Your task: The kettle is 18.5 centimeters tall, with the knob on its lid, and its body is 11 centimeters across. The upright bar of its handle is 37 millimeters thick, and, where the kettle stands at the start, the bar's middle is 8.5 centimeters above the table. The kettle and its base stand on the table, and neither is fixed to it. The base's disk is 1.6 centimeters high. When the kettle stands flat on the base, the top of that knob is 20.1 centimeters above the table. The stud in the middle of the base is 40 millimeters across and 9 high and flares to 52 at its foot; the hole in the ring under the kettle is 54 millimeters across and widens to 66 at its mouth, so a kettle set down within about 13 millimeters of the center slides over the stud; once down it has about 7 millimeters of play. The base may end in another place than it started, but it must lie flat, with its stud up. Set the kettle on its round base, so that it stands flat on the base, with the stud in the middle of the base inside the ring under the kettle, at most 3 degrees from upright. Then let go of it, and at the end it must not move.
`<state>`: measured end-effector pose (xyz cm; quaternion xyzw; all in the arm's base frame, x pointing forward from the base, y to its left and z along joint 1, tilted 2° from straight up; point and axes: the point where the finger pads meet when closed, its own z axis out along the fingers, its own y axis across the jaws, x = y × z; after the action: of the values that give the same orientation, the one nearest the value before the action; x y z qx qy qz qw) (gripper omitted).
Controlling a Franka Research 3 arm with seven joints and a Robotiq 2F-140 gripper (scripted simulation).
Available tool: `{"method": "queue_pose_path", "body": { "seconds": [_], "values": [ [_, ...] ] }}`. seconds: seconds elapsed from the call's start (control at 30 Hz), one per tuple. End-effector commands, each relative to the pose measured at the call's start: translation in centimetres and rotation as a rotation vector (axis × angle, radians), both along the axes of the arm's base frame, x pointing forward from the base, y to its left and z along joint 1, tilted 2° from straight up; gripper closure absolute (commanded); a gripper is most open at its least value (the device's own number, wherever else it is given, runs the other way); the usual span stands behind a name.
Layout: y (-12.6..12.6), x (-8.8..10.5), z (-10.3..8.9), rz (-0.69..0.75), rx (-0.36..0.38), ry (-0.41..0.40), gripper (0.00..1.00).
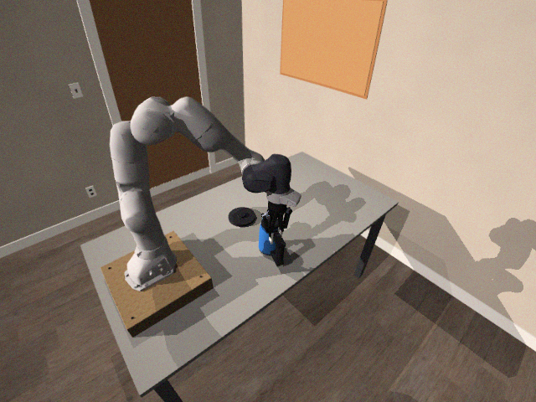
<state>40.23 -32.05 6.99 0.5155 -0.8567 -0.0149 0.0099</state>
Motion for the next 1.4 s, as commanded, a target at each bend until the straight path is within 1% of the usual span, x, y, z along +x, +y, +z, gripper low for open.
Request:
{"method": "queue_pose_path", "body": {
  "seconds": [0.0,0.2,0.57,1.37],
  "values": [
    [-0.1,0.2,1.1,-0.003,-0.003,-0.002,1.00],
    [-0.1,0.2,2.1,-0.003,-0.003,-0.002,1.00],
    [-0.2,0.3,3.1,-0.003,-0.003,-0.002,1.00],
    [-0.2,0.3,3.2,-0.003,-0.003,-0.002,1.00]
  ]
}}
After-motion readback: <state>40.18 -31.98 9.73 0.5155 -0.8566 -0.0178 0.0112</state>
